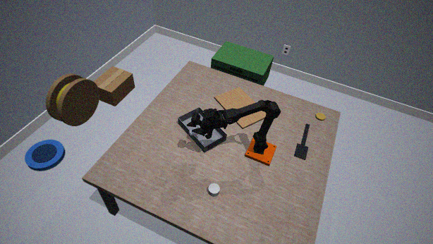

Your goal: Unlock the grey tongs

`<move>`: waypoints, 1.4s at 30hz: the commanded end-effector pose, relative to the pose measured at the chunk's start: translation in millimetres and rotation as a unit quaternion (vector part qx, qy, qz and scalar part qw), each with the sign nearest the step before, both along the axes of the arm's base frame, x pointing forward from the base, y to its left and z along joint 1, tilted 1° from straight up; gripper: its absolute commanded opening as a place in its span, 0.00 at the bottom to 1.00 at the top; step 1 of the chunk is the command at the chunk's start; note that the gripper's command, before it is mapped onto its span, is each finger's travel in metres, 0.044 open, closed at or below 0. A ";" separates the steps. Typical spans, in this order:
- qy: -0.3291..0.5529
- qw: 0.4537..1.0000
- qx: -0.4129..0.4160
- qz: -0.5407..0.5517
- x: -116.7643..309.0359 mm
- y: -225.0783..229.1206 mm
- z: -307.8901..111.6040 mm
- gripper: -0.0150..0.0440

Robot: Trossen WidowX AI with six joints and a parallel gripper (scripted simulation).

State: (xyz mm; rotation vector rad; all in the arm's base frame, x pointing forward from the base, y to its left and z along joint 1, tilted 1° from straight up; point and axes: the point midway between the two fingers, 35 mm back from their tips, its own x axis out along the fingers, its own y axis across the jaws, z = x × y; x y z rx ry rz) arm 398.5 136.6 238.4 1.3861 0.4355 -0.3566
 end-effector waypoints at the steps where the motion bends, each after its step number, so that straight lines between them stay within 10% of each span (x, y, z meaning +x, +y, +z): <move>1: 0.080 0.986 0.049 -0.135 -4.4 -63.1 -45.1 0.69; 12: 0.204 0.845 0.155 -0.470 -69.5 -193.0 -124.8 0.69; 42: 0.205 0.842 0.156 -0.474 -55.4 -201.1 -136.2 0.69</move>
